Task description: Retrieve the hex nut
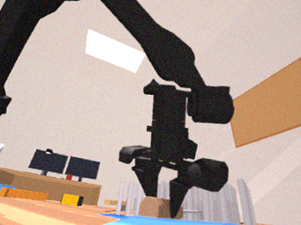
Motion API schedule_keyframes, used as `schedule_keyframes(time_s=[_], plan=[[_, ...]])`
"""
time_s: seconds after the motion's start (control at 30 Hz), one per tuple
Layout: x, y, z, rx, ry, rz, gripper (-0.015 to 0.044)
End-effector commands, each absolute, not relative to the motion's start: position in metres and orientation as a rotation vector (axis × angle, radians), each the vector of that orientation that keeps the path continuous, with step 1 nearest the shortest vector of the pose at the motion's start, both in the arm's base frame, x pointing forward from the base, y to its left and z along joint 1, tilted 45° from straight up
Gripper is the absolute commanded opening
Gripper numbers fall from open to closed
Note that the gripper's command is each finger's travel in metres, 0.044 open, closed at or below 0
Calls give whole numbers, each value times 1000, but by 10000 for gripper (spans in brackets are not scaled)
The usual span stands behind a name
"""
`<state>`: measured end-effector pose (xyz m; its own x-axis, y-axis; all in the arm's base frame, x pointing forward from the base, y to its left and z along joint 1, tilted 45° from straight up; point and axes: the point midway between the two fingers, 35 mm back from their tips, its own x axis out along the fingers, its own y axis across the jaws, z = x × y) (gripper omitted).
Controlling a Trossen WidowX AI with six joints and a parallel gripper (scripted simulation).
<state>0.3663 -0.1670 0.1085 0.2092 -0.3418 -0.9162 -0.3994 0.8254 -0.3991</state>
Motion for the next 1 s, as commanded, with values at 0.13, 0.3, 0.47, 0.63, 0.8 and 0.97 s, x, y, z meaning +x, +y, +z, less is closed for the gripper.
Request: schedule_keyframes(time_s=[0.13, 0.3, 0.47, 0.63, 0.8, 0.97], plan=[[376, -163, 110, -656, 1372, 40, 0], [380, -162, 109, -656, 1372, 40, 0], [383, -161, 108, -656, 1372, 40, 0], [387, -160, 107, -656, 1372, 40, 0], [390, -159, 106, -656, 1371, 40, 0], [394, -158, 104, -656, 1371, 40, 0]])
